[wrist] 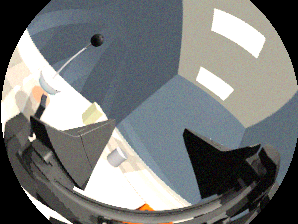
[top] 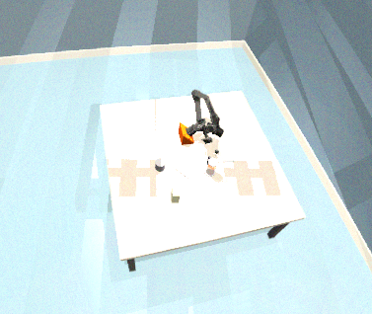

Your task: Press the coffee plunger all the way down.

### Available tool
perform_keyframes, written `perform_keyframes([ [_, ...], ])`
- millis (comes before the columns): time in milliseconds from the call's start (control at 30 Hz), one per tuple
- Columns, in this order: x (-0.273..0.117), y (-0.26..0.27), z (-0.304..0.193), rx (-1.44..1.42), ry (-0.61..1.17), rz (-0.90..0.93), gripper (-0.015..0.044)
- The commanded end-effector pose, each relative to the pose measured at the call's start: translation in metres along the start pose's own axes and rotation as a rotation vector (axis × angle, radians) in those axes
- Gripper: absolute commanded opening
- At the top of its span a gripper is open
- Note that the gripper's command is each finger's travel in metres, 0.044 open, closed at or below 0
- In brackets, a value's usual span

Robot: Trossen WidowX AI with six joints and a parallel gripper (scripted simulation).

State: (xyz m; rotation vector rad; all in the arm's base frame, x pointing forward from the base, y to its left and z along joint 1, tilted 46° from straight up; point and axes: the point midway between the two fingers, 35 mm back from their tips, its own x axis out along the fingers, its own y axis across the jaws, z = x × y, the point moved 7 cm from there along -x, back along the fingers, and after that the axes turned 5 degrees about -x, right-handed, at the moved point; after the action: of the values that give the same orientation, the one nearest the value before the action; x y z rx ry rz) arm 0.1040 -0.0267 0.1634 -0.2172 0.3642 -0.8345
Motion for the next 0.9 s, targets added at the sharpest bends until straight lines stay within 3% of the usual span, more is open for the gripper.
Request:
perform_keyframes([
  [0,0.000,0.000,0.000,-0.005,0.011,0.003,0.0426],
  [233,0.009,0.012,0.016,-0.119,0.338,0.132,0.0440],
  [533,0.037,0.034,0.054,-0.107,0.731,0.508,0.0440],
  [700,0.063,0.038,0.081,-0.012,0.808,0.755,0.0440],
  [867,0.100,0.030,0.109,0.150,0.767,1.013,0.0440],
])
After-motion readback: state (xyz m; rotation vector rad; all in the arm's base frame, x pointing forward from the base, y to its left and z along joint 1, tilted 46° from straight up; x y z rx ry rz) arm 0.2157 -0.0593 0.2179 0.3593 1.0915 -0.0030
